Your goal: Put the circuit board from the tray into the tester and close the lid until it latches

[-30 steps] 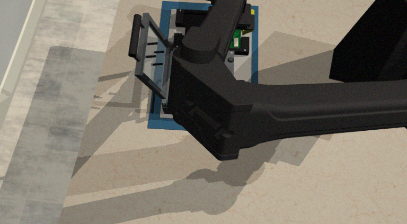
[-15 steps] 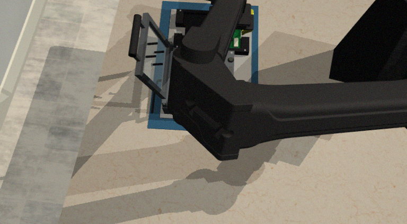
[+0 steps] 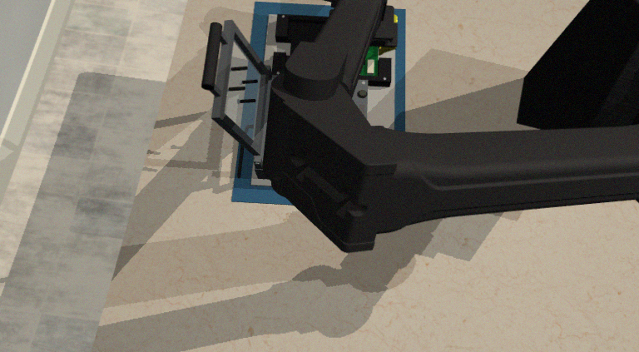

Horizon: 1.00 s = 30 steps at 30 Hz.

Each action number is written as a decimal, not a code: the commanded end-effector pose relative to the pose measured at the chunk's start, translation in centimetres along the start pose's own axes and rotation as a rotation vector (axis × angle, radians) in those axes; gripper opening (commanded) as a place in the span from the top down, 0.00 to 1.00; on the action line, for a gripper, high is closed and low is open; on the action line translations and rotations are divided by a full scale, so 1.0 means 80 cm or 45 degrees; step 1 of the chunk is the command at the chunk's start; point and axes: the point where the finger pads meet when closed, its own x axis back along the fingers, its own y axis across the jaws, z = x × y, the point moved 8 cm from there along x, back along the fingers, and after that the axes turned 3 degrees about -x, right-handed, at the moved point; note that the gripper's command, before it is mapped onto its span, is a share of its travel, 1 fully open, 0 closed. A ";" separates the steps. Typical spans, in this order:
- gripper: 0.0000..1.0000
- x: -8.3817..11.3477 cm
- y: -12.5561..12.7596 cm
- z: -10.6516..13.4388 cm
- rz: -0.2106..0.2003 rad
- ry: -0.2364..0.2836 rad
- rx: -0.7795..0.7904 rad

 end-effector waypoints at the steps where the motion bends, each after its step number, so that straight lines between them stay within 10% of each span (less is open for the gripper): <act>1: 0.22 0.012 -0.005 -0.012 -0.035 -0.007 -0.015; 30: 0.28 0.012 -0.005 -0.012 -0.035 -0.007 -0.015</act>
